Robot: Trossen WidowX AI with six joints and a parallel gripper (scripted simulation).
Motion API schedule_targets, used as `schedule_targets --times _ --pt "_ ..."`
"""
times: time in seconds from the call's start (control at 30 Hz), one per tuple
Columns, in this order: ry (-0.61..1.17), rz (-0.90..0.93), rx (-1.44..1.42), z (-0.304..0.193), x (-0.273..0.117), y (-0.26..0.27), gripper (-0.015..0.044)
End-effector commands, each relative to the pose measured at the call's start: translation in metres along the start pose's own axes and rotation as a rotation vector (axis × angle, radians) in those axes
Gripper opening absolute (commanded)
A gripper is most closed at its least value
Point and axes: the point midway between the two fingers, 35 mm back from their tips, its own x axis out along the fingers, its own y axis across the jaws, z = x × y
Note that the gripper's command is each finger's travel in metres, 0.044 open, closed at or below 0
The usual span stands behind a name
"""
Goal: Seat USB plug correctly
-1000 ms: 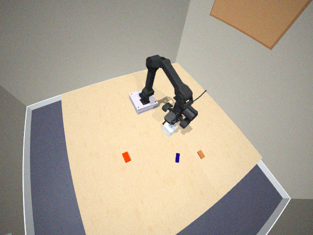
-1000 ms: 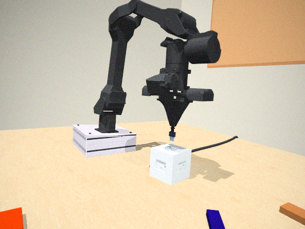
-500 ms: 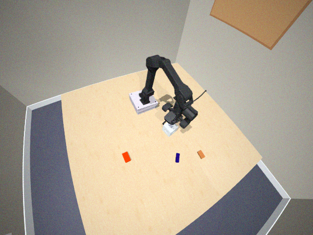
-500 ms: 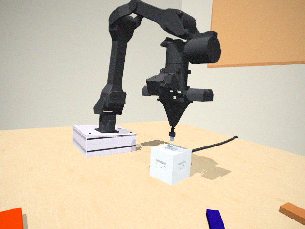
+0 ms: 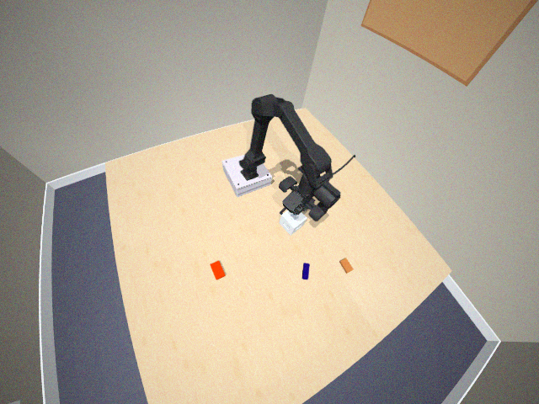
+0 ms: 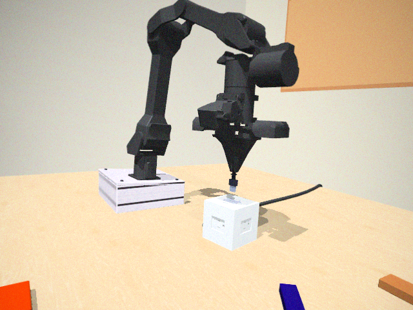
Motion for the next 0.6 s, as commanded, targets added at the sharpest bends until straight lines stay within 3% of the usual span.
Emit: schedule_targets --times 0.0,0.57 --pt "0.0 -0.002 0.007 -0.0001 0.0014 -0.0002 0.0" --pt "0.0 -0.002 0.013 -0.0002 0.0034 -0.0003 0.0"
